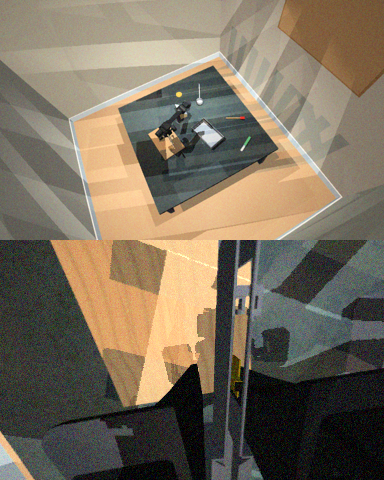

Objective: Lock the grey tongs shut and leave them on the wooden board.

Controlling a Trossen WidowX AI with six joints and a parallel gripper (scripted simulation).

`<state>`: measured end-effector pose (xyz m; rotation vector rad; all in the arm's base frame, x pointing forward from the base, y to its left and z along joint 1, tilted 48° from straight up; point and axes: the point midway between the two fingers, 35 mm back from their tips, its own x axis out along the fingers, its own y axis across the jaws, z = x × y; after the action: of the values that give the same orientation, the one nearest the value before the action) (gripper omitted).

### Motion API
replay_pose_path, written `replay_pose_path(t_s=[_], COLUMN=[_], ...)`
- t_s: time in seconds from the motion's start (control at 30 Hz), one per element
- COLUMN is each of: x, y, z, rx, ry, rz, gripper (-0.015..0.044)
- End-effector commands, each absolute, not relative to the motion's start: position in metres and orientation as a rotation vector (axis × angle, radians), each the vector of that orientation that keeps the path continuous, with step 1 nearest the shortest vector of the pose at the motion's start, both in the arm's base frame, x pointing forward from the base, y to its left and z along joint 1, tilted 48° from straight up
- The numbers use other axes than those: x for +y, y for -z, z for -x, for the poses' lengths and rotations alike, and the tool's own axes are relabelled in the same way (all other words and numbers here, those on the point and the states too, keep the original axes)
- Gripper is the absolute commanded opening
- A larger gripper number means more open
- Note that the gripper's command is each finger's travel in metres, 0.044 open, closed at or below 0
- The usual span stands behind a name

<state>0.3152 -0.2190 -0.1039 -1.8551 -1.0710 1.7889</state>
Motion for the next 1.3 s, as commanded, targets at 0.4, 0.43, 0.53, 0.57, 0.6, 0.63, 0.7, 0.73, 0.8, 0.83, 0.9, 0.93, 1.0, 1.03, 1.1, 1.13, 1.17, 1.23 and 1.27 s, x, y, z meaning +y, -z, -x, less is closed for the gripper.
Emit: replay_pose_path(t_s=[0.4, 0.43, 0.53, 0.57, 0.6, 0.63, 0.7, 0.73, 0.8, 0.83, 0.9, 0.93, 1.0, 1.03, 1.1, 1.13, 1.17, 1.23, 1.27], x=[-0.251, -0.251, -0.252, -0.253, -0.254, -0.254, -0.256, -0.256, -0.258, -0.258, -0.259, -0.26, -0.261, -0.261, -0.262, -0.263, -0.263, -0.264, -0.265], y=[0.136, 0.137, 0.142, 0.144, 0.146, 0.148, 0.152, 0.154, 0.157, 0.159, 0.162, 0.163, 0.166, 0.167, 0.17, 0.171, 0.171, 0.173, 0.174], z=[-0.275, -0.275, -0.276, -0.277, -0.277, -0.277, -0.278, -0.278, -0.279, -0.279, -0.279, -0.279, -0.279, -0.279, -0.279, -0.279, -0.279, -0.279, -0.279], rx=[-0.81, -0.805, -0.777, -0.763, -0.749, -0.735, -0.707, -0.693, -0.666, -0.653, -0.632, -0.619, -0.594, -0.582, -0.559, -0.547, -0.536, -0.514, -0.503], ry=[-1.817, -1.811, -1.776, -1.759, -1.741, -1.723, -1.686, -1.667, -1.629, -1.61, -1.574, -1.555, -1.516, -1.496, -1.456, -1.436, -1.416, -1.376, -1.356], rz=[1.706, 1.711, 1.739, 1.752, 1.765, 1.779, 1.805, 1.818, 1.843, 1.856, 1.88, 1.891, 1.914, 1.926, 1.948, 1.958, 1.969, 1.989, 1.999], gripper=[-0.015, -0.015, -0.015, -0.015, -0.015, -0.015, -0.015, -0.015, -0.015, -0.015, -0.015, -0.015, -0.015, -0.015, -0.015, -0.015, -0.015, -0.015, -0.015])
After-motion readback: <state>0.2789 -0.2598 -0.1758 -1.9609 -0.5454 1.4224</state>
